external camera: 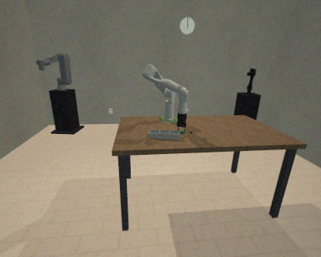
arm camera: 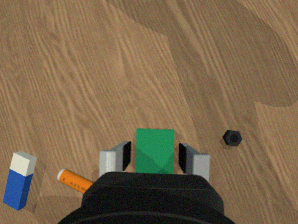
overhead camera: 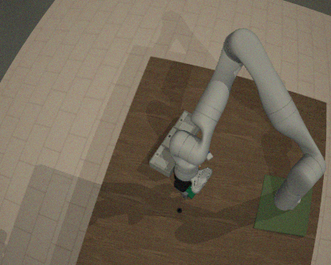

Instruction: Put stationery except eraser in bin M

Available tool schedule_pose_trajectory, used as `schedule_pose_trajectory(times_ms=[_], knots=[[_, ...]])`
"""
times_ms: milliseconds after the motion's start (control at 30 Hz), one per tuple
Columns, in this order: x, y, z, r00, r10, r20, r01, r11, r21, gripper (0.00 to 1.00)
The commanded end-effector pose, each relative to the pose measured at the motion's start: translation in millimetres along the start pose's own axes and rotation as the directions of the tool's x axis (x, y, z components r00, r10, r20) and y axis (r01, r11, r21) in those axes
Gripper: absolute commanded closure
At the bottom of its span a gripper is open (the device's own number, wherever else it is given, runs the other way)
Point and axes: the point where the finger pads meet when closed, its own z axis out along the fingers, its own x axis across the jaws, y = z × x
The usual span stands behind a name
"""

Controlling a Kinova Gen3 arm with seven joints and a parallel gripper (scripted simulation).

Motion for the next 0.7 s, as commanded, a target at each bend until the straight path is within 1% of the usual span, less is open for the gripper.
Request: schedule_pose_trajectory(times_ms=[0,133,167,667], knots=[[0.6,0.0,-0.2,1.0,-0.001,-0.001,0.001,1.0,0.0,0.0],[0.6,0.3,-0.2,1.0,-0.001,-0.001,0.001,1.0,0.0,0.0],[0.6,0.3,-0.2,1.0,-0.001,-0.001,0.001,1.0,0.0,0.3],[0.5,0.3,-0.2,1.0,-0.001,-0.001,0.001,1.0,-0.001,0.3]])
